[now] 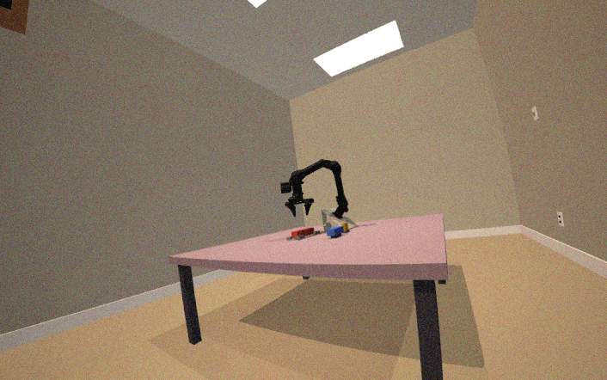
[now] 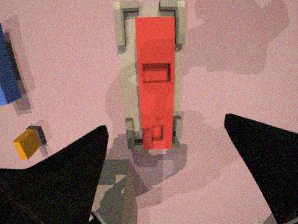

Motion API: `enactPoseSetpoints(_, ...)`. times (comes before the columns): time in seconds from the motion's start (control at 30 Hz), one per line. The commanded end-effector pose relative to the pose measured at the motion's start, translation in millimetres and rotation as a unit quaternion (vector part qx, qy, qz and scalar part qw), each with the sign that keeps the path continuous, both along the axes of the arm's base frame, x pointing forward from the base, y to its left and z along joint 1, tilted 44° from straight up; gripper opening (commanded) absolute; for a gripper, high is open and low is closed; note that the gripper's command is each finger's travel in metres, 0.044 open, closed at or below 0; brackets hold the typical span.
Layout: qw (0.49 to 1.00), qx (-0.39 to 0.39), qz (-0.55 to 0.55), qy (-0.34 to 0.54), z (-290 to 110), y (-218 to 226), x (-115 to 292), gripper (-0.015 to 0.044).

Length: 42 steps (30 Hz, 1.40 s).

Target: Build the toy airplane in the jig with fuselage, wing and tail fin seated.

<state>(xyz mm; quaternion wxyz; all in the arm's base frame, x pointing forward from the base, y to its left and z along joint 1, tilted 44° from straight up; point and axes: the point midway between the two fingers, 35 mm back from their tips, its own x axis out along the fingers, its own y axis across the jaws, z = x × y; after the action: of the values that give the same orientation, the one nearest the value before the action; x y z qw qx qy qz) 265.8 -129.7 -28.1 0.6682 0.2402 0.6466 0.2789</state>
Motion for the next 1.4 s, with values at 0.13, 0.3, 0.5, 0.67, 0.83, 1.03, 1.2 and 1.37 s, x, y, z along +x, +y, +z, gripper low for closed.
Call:
enactPoseSetpoints(0.13,1.0,-0.013,0.009,-0.009,24,22,23,0.044)
enactPoseSetpoints(0.3,1.0,-0.021,0.005,-0.01,75,79,55,0.044)
enactPoseSetpoints(0.5,1.0,-0.011,0.006,-0.013,136,156,66,0.044)
enactPoseSetpoints(0.67,1.0,0.004,0.011,-0.012,172,203,58,0.044)
enactPoseSetpoints(0.83,1.0,0.004,0.011,-0.012,170,205,58,0.044)
enactPoseSetpoints(1.03,1.0,0.005,0.011,-0.012,147,227,58,0.044)
enactPoseSetpoints(1.2,1.0,0.005,0.011,-0.012,137,237,59,0.044)
enactPoseSetpoints(1.37,1.0,0.005,0.011,-0.012,135,239,59,0.044)
